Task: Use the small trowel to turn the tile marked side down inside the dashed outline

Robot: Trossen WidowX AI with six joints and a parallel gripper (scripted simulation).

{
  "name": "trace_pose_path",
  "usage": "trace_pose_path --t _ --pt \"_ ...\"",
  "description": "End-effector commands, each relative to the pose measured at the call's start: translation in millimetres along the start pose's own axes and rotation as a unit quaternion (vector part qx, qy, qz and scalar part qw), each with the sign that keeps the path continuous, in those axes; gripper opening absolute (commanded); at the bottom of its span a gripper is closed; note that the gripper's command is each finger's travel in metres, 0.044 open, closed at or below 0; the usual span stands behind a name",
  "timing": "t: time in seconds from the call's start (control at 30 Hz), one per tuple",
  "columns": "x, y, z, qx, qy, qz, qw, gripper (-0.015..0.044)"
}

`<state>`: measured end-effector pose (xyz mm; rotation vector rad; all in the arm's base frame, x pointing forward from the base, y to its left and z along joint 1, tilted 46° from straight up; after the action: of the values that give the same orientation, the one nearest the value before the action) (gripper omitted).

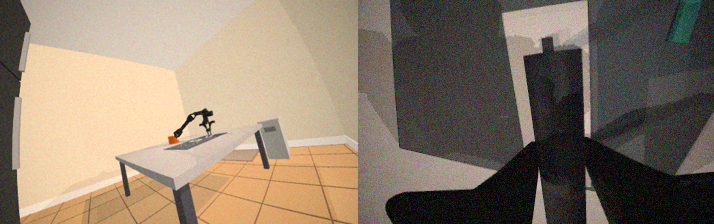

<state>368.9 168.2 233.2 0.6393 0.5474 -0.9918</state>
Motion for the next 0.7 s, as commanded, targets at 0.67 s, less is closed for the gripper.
trace_pose_path --t 0.67 --pt "-0.2 -0.3 -0.8 -0.002 0.000 -0.338 0.941 0.0130"
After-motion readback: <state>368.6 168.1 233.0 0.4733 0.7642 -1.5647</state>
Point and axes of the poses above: the point midway between the two fingers, 35 mm back from their tips, its own z axis back along the fingers, its own y axis across the jaws, x = y × z, the point moved 4 cm from there along z, back along the fingers, and after that the axes turned 1 degree about -z, right-handed, at the moved point
